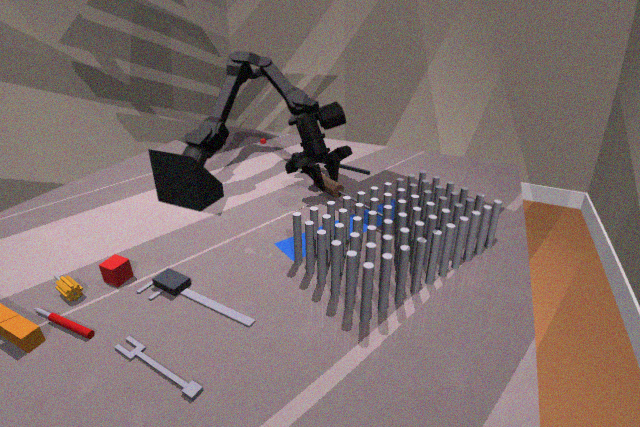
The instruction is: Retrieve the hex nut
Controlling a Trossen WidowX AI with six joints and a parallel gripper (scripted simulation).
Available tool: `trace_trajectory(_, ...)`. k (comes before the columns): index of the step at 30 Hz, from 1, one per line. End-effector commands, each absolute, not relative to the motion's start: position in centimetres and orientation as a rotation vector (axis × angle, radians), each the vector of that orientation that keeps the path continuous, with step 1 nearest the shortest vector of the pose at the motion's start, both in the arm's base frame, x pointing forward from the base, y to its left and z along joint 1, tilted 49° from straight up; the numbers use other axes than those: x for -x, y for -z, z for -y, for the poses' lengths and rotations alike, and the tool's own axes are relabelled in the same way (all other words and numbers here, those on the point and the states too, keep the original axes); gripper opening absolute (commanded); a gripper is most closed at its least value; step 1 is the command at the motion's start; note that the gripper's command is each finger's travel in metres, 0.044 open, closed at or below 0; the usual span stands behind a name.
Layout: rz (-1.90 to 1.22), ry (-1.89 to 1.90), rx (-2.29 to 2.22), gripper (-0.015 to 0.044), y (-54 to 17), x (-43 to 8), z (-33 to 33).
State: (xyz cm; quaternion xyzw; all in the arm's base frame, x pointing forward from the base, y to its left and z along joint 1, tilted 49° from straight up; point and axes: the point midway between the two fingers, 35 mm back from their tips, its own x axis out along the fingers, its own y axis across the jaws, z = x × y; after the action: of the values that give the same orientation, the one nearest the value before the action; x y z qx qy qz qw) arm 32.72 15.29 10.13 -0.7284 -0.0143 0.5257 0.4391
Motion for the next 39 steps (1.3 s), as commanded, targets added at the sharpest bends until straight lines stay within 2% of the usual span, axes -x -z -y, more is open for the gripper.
trace_trajectory(1,0.041,-1.303,1.816,0.0000,-10.1,-33.1,-15.2)
trace_trajectory(39,0.042,-1.302,1.818,0.0000,-9.2,-35.3,-14.6)
